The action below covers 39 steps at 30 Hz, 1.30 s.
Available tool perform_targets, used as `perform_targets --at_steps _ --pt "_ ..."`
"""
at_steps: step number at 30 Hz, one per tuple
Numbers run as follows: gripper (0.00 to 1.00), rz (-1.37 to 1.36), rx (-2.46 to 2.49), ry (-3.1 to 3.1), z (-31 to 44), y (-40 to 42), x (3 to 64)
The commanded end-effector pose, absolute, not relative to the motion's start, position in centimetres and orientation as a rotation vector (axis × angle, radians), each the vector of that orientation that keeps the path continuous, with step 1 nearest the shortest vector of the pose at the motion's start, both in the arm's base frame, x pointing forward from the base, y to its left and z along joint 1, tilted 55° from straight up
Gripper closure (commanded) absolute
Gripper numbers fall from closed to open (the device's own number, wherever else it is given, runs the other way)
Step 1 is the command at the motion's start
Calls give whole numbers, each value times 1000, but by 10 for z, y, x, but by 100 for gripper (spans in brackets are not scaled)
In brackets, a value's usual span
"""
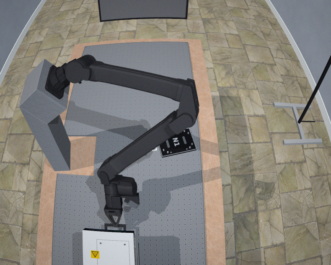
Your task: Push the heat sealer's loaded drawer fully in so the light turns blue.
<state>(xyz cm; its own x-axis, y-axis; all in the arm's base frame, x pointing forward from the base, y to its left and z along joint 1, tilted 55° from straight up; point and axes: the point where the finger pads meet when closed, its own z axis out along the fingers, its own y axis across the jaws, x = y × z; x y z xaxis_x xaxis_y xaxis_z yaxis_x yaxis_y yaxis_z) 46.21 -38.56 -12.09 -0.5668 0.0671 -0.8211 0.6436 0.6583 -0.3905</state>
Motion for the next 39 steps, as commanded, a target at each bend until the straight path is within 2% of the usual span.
perform_targets --at_steps 1,39 --pt "100 -903 560 2072 -132 -395 451" --pt "100 -902 559 2071 -132 -403 452"
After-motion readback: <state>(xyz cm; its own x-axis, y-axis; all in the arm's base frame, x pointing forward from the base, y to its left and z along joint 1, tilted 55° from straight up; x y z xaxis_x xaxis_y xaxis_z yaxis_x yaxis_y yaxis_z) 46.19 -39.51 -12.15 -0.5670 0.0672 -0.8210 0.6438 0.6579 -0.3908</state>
